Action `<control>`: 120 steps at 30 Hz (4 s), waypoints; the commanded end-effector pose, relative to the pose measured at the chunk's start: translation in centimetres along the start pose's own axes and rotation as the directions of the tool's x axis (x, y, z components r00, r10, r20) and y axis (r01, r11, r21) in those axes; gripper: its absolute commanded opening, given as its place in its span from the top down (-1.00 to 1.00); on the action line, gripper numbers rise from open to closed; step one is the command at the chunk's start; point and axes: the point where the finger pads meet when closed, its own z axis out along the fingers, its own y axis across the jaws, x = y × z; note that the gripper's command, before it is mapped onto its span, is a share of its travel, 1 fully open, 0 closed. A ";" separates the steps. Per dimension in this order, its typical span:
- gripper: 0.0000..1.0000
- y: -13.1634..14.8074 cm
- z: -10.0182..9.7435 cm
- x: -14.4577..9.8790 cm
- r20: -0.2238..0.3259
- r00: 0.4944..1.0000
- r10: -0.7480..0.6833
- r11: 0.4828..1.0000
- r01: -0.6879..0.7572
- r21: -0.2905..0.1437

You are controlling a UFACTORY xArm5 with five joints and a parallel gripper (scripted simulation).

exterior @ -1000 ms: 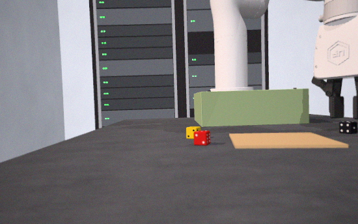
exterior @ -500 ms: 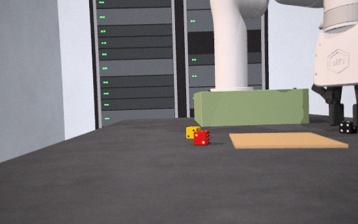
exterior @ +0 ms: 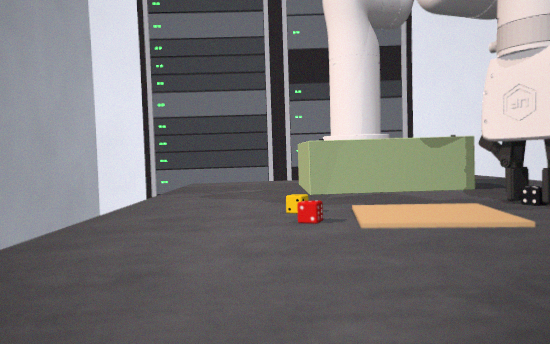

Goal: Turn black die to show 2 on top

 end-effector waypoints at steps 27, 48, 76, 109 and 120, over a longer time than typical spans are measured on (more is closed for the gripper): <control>0.28 0.1 -0.1 0.0 0.000 1.000 0.000 1.000 0.000 -0.003; 0.69 0.1 -0.1 0.0 0.000 1.000 0.000 1.000 0.000 -0.003; 0.69 0.1 -4.1 0.0 0.000 1.000 0.000 1.000 0.000 -0.003; 0.69 0.5 -9.9 -1.8 0.000 0.974 0.228 0.974 -0.228 -0.003; 0.69 0.8 -9.9 -4.2 0.000 0.858 0.513 0.858 -0.513 -0.003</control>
